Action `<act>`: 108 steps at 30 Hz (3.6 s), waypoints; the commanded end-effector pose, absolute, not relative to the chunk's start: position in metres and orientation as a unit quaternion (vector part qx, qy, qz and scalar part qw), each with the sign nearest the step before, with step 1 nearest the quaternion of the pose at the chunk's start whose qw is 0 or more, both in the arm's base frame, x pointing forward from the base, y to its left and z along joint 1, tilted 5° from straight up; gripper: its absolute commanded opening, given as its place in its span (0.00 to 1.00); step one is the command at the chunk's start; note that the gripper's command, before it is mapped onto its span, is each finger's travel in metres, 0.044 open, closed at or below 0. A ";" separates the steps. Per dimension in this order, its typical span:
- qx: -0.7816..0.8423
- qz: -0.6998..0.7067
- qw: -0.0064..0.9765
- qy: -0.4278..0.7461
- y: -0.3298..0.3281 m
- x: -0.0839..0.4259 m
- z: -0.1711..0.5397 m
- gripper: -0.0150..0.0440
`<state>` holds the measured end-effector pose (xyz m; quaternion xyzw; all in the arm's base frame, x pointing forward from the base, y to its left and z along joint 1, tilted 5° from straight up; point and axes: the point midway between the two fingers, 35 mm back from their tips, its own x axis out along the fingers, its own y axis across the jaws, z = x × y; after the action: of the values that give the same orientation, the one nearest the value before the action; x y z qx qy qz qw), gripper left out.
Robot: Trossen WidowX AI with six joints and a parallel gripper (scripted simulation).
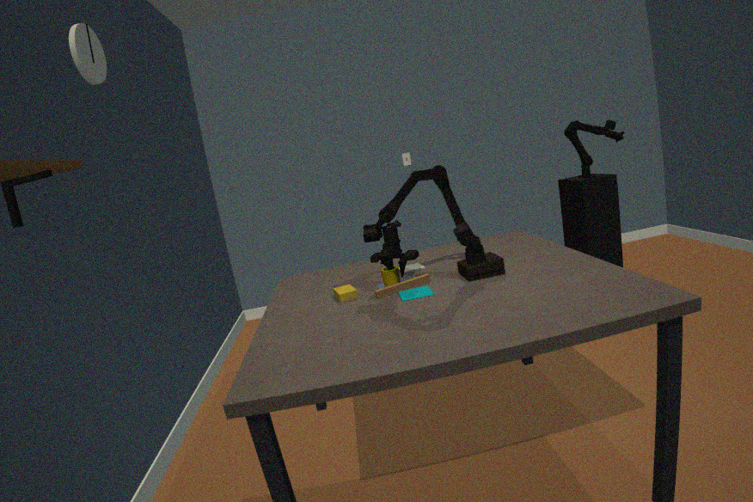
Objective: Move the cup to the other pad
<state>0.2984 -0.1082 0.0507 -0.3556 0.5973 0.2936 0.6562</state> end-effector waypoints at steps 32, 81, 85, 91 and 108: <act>-0.356 0.294 0.655 0.598 -0.107 0.296 0.079 0.25; -0.355 0.297 0.655 0.598 -0.056 0.281 0.100 0.25; -0.355 0.297 0.655 0.598 -0.048 0.279 0.100 0.25; -0.354 0.298 0.655 0.598 -0.036 0.275 0.099 0.25; -0.353 0.299 0.655 0.597 -0.003 0.266 0.098 0.25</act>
<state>0.2688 -0.0066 0.0983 -0.3534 0.5958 0.3013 0.6552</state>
